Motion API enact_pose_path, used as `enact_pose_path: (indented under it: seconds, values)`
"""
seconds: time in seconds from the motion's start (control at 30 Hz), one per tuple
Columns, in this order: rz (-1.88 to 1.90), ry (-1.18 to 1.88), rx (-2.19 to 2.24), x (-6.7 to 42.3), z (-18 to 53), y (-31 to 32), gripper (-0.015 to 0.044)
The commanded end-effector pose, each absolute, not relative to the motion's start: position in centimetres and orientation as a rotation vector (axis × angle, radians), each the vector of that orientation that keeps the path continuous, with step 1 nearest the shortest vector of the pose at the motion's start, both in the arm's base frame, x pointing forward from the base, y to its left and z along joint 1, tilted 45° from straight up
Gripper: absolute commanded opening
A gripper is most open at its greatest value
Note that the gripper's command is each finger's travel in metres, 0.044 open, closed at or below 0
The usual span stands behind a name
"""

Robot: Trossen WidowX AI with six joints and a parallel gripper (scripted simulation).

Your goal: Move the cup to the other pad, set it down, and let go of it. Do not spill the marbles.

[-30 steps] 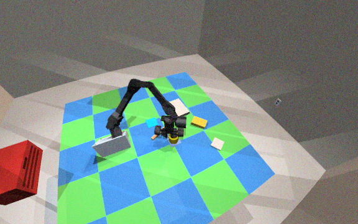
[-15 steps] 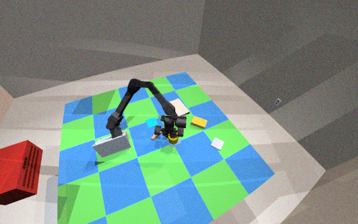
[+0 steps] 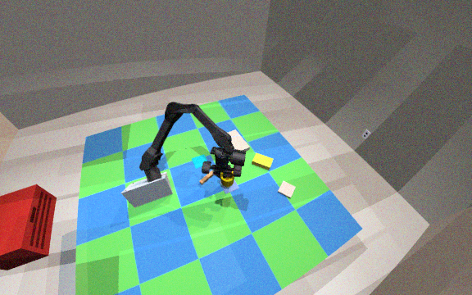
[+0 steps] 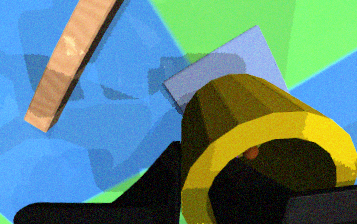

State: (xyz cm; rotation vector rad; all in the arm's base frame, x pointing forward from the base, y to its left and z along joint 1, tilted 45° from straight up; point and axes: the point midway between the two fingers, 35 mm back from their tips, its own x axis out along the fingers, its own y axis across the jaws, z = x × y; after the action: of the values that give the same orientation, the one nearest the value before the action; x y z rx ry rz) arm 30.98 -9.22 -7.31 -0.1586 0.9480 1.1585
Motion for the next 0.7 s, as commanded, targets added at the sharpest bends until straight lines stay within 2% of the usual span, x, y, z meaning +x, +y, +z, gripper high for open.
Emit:
enact_pose_path:
  seconds: [0.0, 0.67]
  values:
    - [1.151, 0.945, -0.173, 30.85, -6.39, -10.10, 0.0000]
    - [1.152, 0.945, -0.163, 30.84, -6.64, -9.74, 0.0000]
